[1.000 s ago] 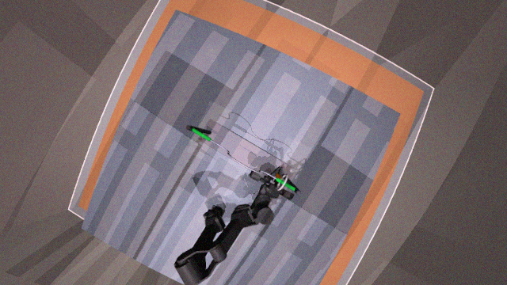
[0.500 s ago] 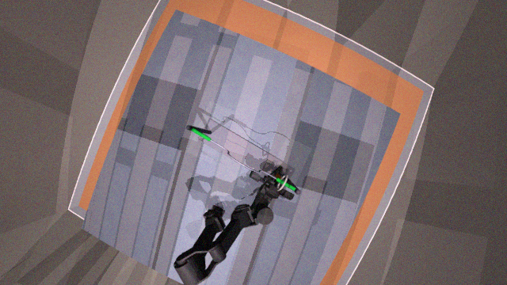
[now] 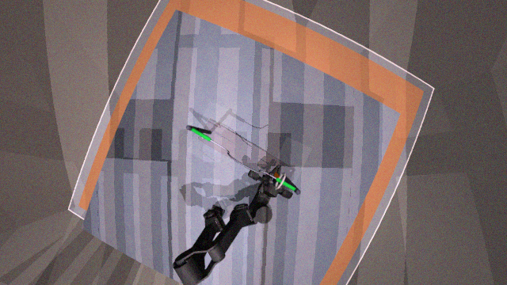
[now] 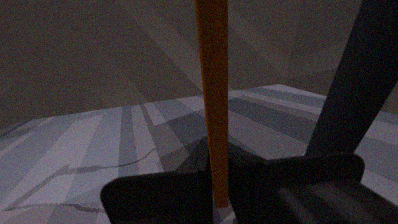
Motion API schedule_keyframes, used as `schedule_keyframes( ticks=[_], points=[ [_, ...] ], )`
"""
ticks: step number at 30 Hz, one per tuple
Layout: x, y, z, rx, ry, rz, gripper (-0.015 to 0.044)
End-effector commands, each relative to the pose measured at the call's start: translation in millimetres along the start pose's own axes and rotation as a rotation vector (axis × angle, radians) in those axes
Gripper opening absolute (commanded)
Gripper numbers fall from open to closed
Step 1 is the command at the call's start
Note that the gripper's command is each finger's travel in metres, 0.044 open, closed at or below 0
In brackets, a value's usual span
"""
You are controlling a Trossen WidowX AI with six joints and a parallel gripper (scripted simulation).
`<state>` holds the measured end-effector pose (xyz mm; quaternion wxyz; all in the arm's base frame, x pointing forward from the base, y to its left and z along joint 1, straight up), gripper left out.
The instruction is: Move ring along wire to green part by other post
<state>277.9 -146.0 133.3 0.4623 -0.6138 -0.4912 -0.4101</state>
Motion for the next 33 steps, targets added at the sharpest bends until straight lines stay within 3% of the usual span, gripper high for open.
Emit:
schedule_keyframes(
  ticks=[1, 33],
  points=[
    [2, -1, 4, -0.004, 0.004, -0.002, -0.0150],
    [13, 0, 43, 0.013, 0.080, -0.003, -0.0150]
  ],
)
Point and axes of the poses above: the point midway between the two fingers, 35 mm back from their tips, its own y axis out along the fingers, its own z axis across the jaws, x = y × z, the point moved 4 cm from there along -y, back along the fingers, and after that the axes turned 13 degrees about -y, right-handed, at the moved point
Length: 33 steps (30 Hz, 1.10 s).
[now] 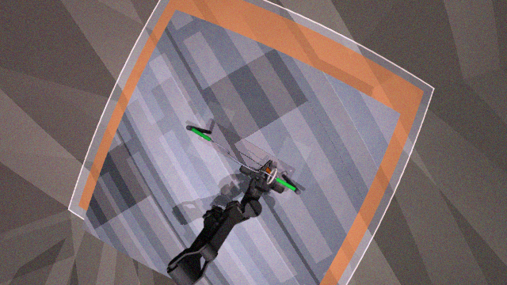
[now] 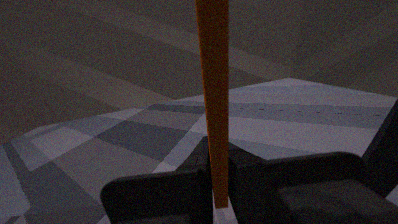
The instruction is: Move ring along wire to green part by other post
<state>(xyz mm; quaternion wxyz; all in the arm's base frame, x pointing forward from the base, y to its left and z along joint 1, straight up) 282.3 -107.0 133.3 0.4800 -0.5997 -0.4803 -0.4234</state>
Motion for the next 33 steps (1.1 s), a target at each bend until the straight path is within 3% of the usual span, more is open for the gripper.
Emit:
schedule_keyframes(
  ticks=[1, 33],
  points=[
    [3, -1, 7, 0.001, 0.033, -0.006, -0.0150],
    [51, -11, 88, 0.132, 0.576, 0.018, -0.0150]
  ],
)
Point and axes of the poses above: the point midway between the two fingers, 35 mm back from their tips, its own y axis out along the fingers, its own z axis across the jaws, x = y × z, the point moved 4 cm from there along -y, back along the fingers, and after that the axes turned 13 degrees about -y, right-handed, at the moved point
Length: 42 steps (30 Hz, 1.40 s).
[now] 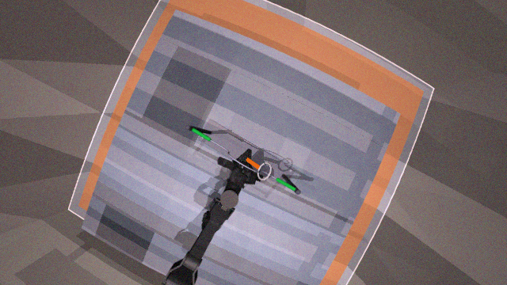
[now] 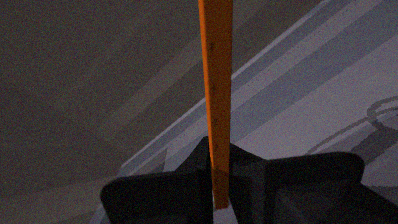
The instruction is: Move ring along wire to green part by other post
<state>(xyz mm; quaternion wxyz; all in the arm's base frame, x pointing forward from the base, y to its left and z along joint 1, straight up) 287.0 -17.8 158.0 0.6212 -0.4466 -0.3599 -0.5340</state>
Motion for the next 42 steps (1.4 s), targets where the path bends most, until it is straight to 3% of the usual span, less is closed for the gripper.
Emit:
schedule_keyframes(
  ticks=[1, 32, 42],
  points=[
    [8, -6, 13, 0.030, 0.076, 0.022, -0.0150],
    [69, -63, 69, 0.381, 0.601, 0.368, -0.0150],
    [84, -67, 78, 0.432, 0.706, 0.366, -0.0150]
  ],
)
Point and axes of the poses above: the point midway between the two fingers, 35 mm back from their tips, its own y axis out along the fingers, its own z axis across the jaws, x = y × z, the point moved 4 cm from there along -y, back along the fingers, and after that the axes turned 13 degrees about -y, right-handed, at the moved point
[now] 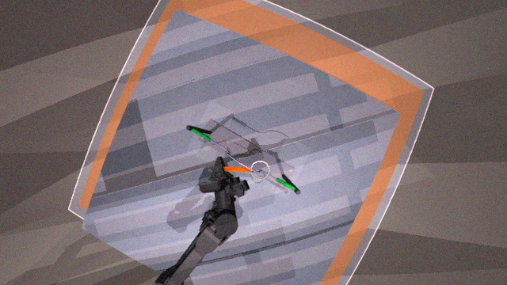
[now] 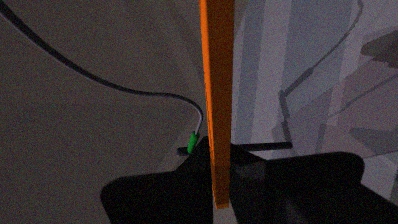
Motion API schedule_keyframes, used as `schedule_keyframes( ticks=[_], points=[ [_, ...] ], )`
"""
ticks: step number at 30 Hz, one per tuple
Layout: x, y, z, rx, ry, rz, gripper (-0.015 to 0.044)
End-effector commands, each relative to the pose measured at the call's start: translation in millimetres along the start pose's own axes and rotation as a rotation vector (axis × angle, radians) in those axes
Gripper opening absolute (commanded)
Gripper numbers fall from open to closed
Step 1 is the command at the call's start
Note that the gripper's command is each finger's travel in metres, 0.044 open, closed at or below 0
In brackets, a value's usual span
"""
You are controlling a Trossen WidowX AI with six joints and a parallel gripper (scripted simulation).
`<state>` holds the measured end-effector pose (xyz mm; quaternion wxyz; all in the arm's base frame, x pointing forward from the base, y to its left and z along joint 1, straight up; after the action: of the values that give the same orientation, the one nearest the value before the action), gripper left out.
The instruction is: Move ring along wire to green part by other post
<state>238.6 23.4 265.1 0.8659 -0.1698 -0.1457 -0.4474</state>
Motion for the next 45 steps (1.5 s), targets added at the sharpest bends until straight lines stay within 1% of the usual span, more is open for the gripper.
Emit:
schedule_keyframes(
  ticks=[1, 11, 21, 45],
  points=[
    [2, -2, 10, 0.032, 0.025, -0.003, -0.0150],
    [7, -4, 22, 0.062, 0.071, -0.010, -0.0150],
    [9, -5, 27, 0.036, 0.049, -0.005, -0.0150],
    [8, -5, 19, -0.227, -0.243, 0.044, -0.0150]
  ],
)
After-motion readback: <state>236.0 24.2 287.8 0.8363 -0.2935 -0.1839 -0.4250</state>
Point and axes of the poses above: the point midway between the two fingers, 35 mm back from their tips, its own y axis out along the fingers, its own z axis across the jaws, x = y × z, the point moved 4 cm from there along -y, back along the fingers, and after that the axes turned 13 degrees about -y, right-handed, at the moved point
